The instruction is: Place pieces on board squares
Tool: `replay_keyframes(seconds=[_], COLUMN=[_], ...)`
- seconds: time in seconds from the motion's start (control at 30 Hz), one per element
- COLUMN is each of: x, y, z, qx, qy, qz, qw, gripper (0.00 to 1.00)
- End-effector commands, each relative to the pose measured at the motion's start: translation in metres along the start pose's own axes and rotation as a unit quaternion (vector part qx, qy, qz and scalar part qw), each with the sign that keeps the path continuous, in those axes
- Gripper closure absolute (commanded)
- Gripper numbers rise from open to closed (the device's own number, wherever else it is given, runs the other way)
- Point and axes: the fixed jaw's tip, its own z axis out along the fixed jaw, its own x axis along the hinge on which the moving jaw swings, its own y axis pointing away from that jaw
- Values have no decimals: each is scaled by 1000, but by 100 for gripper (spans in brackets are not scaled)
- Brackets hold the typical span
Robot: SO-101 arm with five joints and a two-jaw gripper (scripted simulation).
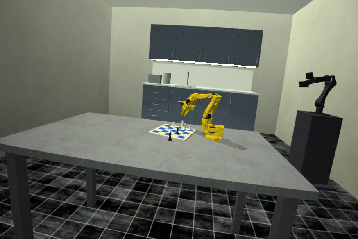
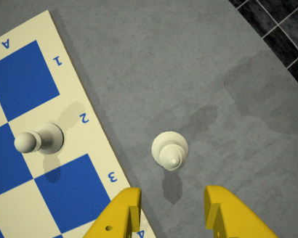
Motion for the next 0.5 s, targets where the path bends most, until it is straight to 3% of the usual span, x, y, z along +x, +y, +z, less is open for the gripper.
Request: replay_keyframes(seconds=[0.0, 0.47], x=[-6, -2], y=[-3, -5], z=[6, 9], qx=[3, 5], qy=[10, 10], qz=[8, 10], qw=[1000, 1000], gripper=[90, 90])
